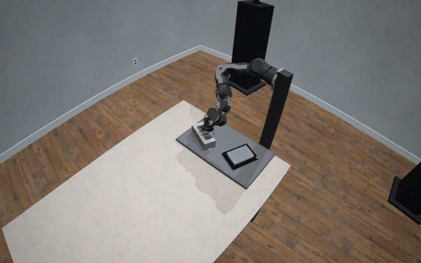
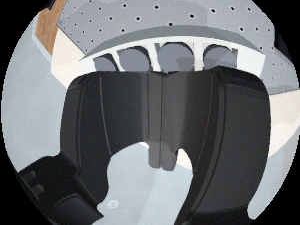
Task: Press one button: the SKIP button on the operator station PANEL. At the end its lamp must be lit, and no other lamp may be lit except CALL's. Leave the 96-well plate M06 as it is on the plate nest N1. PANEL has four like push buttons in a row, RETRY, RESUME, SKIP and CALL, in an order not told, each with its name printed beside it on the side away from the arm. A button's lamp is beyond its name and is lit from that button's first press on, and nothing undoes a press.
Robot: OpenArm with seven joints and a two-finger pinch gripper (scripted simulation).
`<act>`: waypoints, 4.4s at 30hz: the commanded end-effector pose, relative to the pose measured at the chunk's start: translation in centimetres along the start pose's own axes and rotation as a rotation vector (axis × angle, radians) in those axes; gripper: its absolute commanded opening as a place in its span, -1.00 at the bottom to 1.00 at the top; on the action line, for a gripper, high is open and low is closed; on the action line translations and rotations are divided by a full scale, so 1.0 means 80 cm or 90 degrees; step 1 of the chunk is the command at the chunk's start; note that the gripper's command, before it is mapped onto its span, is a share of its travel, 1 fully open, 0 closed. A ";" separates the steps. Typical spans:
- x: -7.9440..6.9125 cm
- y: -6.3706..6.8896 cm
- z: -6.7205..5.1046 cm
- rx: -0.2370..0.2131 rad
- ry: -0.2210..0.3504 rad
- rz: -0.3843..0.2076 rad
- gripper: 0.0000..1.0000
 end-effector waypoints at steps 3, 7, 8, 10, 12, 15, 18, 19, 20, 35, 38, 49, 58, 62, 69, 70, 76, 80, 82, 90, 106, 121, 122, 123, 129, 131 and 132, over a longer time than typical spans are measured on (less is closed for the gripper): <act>0.003 -0.011 -0.010 -0.005 0.001 0.010 -1.00; 0.003 -0.011 -0.010 -0.005 0.001 0.010 -1.00; 0.003 -0.011 -0.010 -0.005 0.001 0.010 -1.00; 0.003 -0.011 -0.010 -0.005 0.001 0.010 -1.00; 0.003 -0.011 -0.010 -0.005 0.001 0.010 -1.00; 0.002 -0.010 -0.008 -0.006 0.000 0.009 -1.00; 0.001 -0.006 -0.001 -0.008 -0.001 0.006 -1.00; 0.001 -0.005 0.001 -0.009 -0.002 0.005 -1.00; 0.001 -0.005 0.001 -0.009 -0.002 0.005 -1.00; 0.000 -0.004 -0.004 -0.006 0.001 0.003 -1.00; 0.000 -0.004 -0.006 -0.005 0.001 0.003 -1.00; 0.000 -0.004 -0.004 -0.006 0.001 0.003 -1.00; 0.001 -0.002 0.002 -0.009 -0.001 0.005 -1.00; 0.001 -0.002 0.002 -0.009 -0.001 0.005 -1.00; 0.003 -0.006 -0.004 -0.006 0.000 0.009 -1.00; 0.003 -0.007 -0.006 -0.005 0.001 0.010 -1.00; 0.003 -0.007 -0.006 -0.005 0.001 0.010 -1.00; 0.003 -0.007 -0.006 -0.005 0.001 0.010 -1.00; 0.003 -0.007 -0.006 -0.005 0.001 0.010 -1.00; 0.003 -0.012 -0.013 -0.005 0.001 0.010 -1.00; 0.003 -0.017 -0.017 -0.006 0.000 0.010 -1.00; 0.004 -0.019 -0.015 -0.007 -0.001 0.011 -1.00; 0.004 -0.019 -0.015 -0.007 -0.001 0.011 -1.00; 0.004 -0.019 -0.015 -0.007 -0.001 0.011 -1.00; 0.004 -0.019 -0.015 -0.007 -0.001 0.011 -1.00; 0.004 -0.019 -0.015 -0.007 -0.001 0.011 -1.00; 0.004 -0.019 -0.015 -0.007 -0.001 0.011 -1.00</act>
Point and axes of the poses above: the point where the finger pads meet when closed, its own y axis back along the fingers, its own x axis across the jaws, z = x × y, the point moved 4 cm from there along y, back along the fingers, and after that the axes turned 3 degrees about y, right-handed, at the moved point
